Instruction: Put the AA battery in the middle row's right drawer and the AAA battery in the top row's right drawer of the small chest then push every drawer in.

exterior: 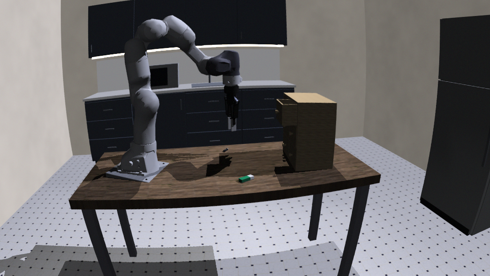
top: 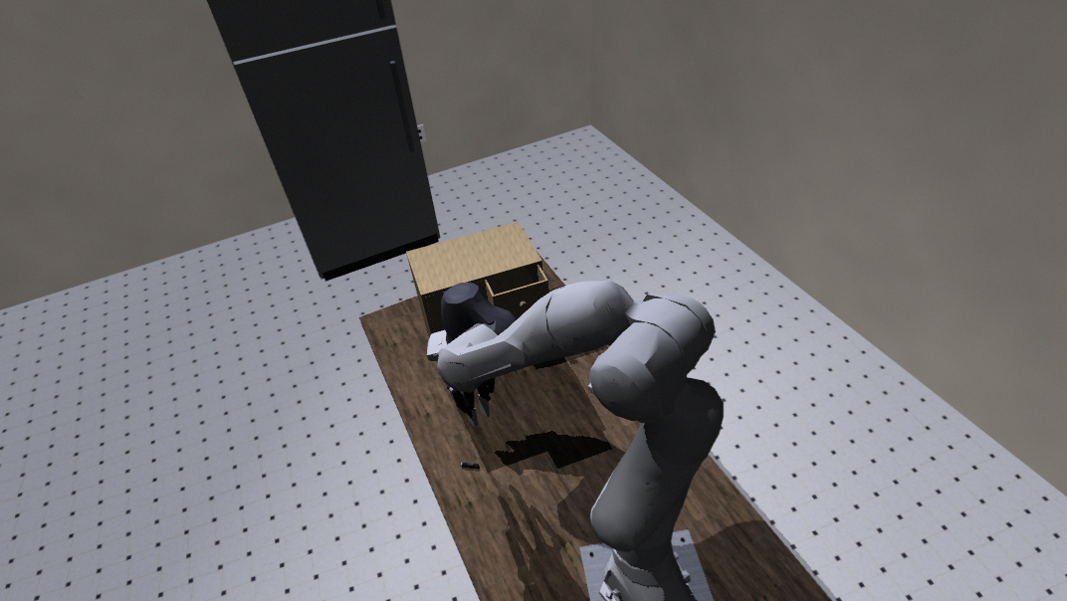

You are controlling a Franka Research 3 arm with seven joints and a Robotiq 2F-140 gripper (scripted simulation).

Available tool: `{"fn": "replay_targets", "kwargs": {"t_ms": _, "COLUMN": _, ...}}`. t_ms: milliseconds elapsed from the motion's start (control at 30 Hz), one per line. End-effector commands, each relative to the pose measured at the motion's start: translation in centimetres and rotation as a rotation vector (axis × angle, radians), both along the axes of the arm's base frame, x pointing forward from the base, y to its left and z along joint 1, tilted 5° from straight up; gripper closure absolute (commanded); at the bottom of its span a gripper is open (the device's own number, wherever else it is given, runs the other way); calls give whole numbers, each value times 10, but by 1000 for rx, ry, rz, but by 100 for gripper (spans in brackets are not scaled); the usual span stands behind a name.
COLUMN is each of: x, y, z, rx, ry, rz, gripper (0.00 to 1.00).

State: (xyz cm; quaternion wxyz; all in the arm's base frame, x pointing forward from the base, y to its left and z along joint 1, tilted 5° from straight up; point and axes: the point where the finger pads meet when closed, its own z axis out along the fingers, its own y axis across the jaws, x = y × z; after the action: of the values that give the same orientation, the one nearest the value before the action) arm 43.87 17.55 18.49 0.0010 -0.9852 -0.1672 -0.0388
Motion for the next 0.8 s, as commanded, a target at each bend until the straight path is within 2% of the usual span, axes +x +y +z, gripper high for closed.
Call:
{"fn": "replay_targets", "kwargs": {"t_ms": 0, "x": 0, "y": 0, "z": -1, "rx": -3, "ry": -1, "rz": 19, "gripper": 80}}
{"fn": "replay_targets", "kwargs": {"t_ms": 133, "x": 0, "y": 0, "z": -1, "rx": -3, "ry": -1, "rz": 19, "gripper": 80}}
{"fn": "replay_targets", "kwargs": {"t_ms": 167, "x": -3, "y": 9, "z": -12, "rx": -17, "ry": -1, "rz": 126, "gripper": 80}}
{"fn": "replay_targets", "kwargs": {"t_ms": 767, "x": -3, "y": 9, "z": -12, "rx": -17, "ry": -1, "rz": 126, "gripper": 80}}
